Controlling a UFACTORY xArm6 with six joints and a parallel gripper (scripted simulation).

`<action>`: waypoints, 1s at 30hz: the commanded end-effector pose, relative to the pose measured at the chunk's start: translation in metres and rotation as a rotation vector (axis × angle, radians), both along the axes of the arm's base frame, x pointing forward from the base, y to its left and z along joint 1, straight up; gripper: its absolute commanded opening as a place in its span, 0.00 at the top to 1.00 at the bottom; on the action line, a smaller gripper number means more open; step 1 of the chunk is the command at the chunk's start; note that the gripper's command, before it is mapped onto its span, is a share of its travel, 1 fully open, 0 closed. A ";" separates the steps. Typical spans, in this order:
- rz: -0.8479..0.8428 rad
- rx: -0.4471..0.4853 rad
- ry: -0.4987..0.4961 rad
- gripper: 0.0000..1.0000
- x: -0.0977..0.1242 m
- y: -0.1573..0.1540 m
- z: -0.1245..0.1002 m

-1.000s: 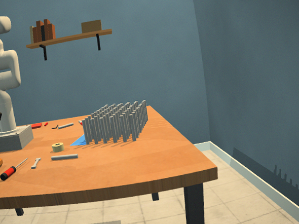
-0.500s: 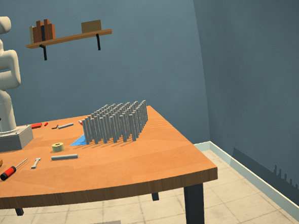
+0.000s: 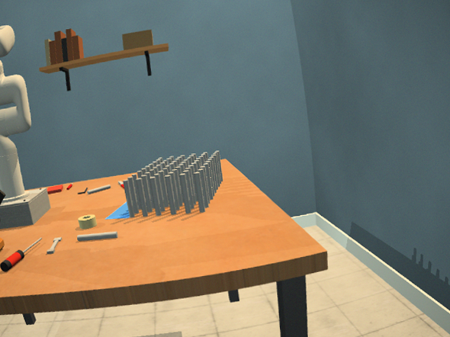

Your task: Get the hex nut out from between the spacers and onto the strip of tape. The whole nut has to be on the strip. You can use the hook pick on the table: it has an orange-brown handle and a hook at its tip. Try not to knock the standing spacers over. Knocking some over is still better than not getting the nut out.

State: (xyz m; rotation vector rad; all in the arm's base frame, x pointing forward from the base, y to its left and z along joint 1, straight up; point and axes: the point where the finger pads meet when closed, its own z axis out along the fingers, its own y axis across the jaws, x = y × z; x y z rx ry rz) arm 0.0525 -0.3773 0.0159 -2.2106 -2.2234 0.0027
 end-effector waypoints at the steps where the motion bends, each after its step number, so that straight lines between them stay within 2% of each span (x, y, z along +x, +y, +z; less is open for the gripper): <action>1: 0.000 -0.004 0.000 0.35 0.001 -0.002 -0.009; 30: 0.000 -0.004 0.000 0.35 0.001 -0.002 -0.024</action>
